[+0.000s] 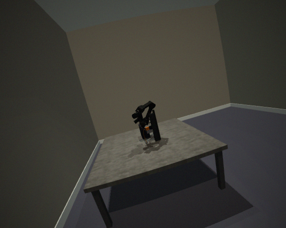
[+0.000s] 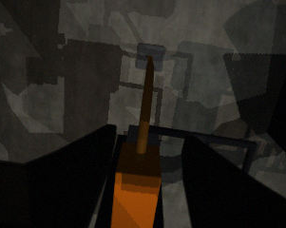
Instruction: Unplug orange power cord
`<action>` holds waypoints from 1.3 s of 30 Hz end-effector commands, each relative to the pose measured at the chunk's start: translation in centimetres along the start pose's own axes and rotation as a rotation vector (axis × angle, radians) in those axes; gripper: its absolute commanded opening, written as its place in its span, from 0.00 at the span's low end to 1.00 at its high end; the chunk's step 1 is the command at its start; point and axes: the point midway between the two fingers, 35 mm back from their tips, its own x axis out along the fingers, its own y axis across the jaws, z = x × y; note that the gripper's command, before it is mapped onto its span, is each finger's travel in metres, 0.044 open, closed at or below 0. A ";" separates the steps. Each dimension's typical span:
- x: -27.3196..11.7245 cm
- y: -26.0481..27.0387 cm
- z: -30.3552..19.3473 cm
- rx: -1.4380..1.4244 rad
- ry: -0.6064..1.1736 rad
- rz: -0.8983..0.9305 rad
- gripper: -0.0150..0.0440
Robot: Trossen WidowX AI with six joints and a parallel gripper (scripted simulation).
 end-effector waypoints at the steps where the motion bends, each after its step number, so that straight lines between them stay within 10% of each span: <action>1: -0.1 0.0 -0.4 -0.005 -0.002 -0.001 0.53; 39: 0.9 0.0 -4.1 -0.005 0.000 -0.001 0.53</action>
